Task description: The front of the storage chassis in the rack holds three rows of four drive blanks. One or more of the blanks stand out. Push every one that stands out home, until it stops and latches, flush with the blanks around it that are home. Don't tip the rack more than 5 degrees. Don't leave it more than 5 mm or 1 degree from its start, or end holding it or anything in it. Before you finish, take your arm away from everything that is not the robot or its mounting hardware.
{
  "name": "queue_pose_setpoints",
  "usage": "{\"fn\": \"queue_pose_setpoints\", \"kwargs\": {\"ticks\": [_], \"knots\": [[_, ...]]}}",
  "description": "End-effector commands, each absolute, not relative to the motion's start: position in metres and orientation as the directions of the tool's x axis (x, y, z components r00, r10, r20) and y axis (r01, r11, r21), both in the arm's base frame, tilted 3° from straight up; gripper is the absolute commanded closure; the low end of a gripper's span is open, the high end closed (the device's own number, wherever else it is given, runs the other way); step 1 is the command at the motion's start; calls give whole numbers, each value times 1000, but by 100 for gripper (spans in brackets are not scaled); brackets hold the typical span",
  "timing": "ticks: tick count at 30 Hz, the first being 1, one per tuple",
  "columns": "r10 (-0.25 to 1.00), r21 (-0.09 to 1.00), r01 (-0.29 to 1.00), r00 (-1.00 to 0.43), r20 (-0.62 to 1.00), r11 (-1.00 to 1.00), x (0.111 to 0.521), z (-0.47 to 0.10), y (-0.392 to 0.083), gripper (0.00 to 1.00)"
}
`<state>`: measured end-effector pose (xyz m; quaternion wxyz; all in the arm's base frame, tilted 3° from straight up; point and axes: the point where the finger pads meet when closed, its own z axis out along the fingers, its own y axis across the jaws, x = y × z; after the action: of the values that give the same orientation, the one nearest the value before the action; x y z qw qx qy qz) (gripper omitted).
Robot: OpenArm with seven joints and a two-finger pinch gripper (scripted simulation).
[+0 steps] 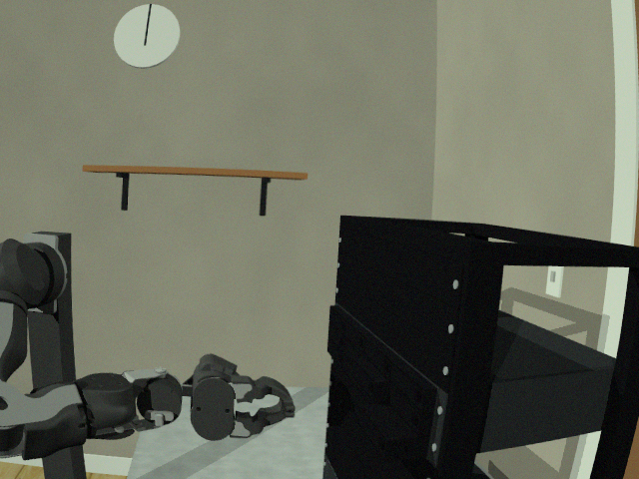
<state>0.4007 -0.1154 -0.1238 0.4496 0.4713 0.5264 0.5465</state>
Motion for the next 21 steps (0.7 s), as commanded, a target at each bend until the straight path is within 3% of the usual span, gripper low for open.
{"fn": "queue_pose_setpoints", "kwargs": {"ticks": [1,6,15,21], "knots": [[987,999,-18,-153,41,-44,402,-118,-116,100],[987,999,-18,-153,41,-44,410,-118,-115,100],[987,999,-16,-153,42,-45,461,-117,-107,100],[987,999,-19,-156,42,-46,466,-116,-105,100]]}}
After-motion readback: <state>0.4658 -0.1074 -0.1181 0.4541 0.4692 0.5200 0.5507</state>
